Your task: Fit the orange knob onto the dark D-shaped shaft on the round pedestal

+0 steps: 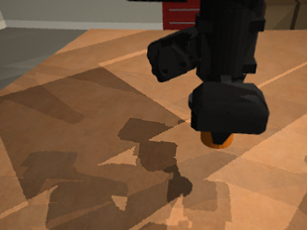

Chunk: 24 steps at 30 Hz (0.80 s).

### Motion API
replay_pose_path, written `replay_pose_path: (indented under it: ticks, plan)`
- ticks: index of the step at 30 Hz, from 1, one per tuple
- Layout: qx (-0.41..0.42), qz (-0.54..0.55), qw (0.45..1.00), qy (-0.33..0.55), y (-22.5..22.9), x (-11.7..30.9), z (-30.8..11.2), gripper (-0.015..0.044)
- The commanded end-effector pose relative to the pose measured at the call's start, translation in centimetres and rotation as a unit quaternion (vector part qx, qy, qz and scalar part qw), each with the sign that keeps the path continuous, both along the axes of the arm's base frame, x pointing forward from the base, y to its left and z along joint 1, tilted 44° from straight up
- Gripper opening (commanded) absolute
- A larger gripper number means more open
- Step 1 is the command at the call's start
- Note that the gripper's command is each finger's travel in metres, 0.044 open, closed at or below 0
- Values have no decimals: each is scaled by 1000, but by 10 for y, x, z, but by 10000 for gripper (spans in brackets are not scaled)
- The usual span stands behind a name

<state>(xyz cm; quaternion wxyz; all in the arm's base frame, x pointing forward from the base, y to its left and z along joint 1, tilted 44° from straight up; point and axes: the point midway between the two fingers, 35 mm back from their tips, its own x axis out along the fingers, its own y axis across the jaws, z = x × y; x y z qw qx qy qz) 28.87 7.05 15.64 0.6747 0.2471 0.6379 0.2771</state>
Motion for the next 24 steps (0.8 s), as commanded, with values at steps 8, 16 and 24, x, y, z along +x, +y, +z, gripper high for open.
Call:
replay_pose_path:
  ticks: [8,16,24]
  plan:
    - [6,-1,1000,3,-28,-5,24,0]
    - [3,-2,1000,2,-42,6,7,0]
    - [0,-4,1000,3,-57,15,-13,0]
